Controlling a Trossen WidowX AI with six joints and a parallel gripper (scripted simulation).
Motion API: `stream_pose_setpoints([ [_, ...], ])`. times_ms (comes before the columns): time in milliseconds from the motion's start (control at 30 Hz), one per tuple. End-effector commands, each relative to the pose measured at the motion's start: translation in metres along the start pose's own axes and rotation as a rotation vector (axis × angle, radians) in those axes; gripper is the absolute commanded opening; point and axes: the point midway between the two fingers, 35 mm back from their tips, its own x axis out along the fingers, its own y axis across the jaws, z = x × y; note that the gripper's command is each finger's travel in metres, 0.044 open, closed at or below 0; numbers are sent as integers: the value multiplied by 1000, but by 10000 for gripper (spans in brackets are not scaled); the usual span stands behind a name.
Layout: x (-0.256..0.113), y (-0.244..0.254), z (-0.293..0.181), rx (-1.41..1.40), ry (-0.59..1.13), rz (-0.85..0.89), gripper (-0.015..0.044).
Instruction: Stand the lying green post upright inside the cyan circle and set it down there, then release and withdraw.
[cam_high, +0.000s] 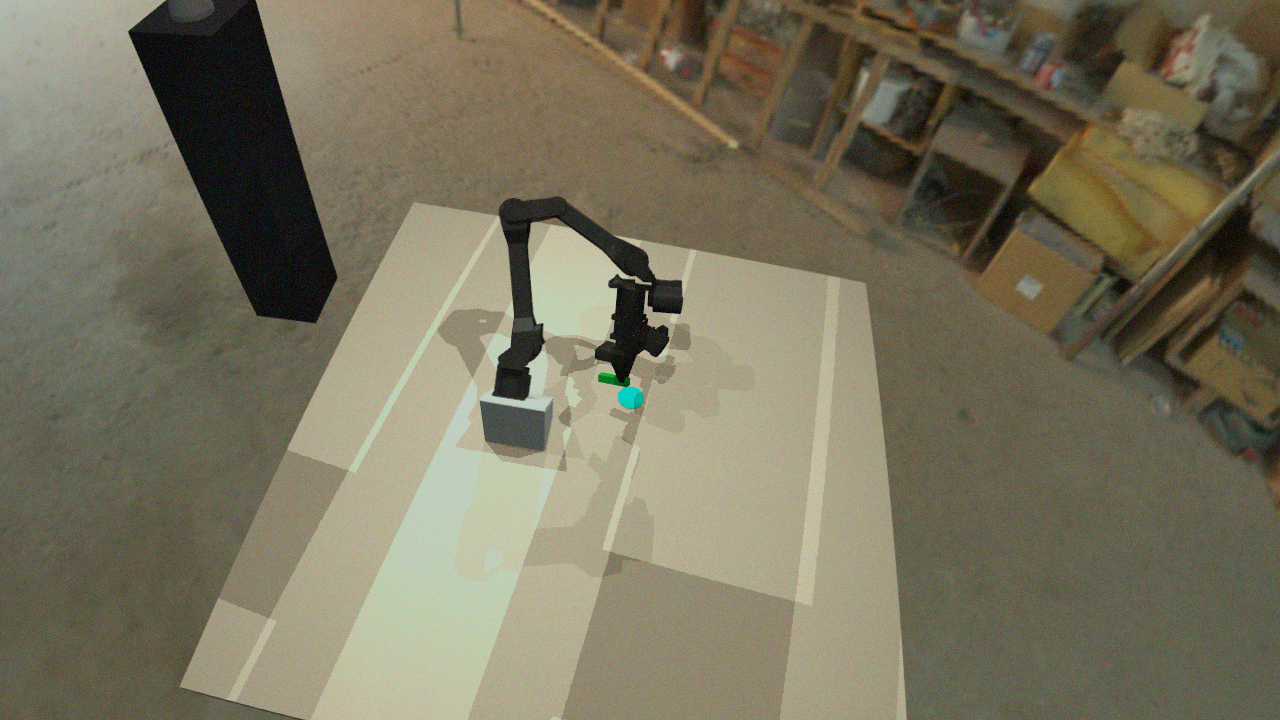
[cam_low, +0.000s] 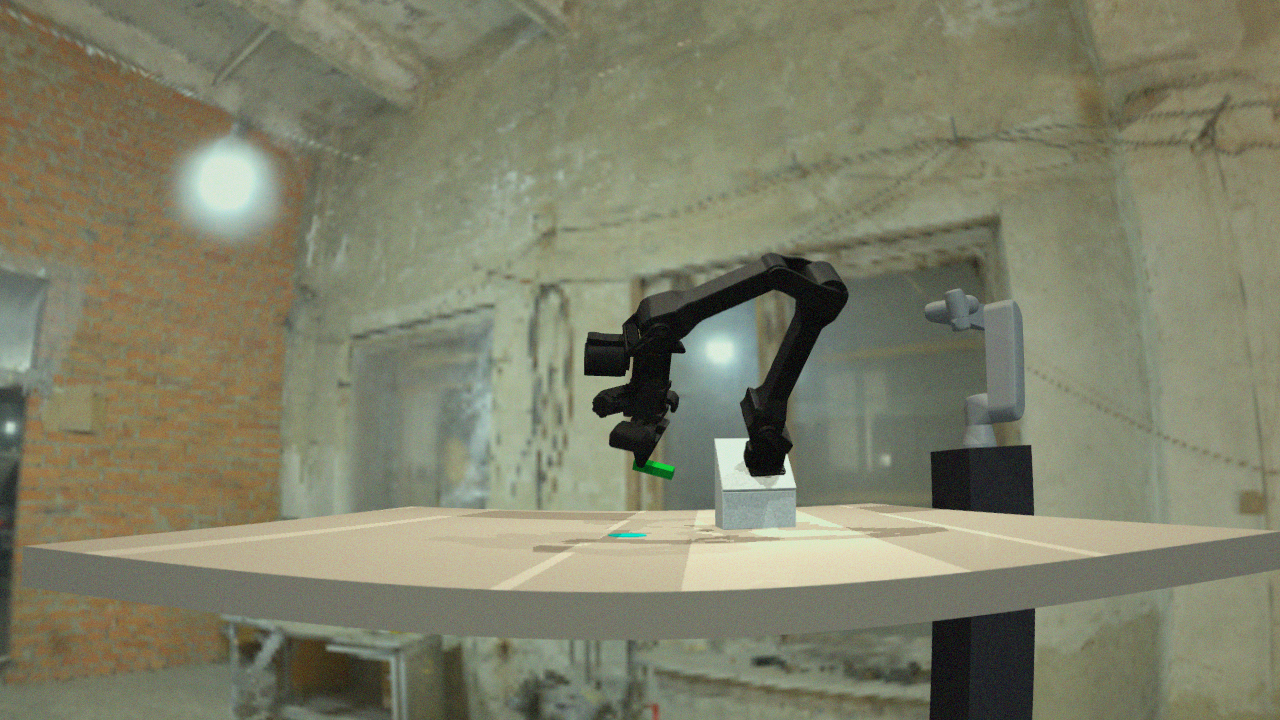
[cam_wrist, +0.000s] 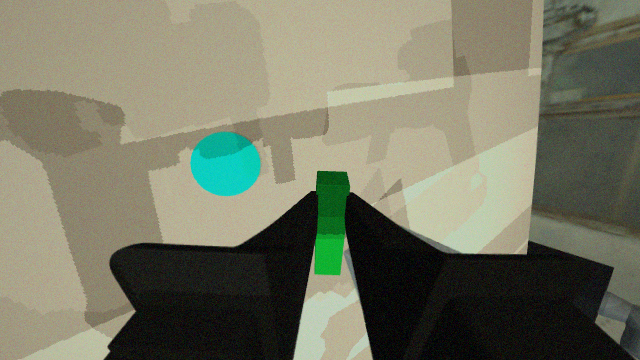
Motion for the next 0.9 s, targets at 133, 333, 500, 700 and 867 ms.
stream_pose_setpoints([
  [133,4,-3,-2,4,-36,-35,23],
  [333,5,-3,-2,5,-68,-55,23],
  [500,5,-3,-2,5,-96,-70,23],
  [700,6,-4,-1,7,-130,-87,23],
  [867,6,-4,-1,9,-160,-99,23],
])
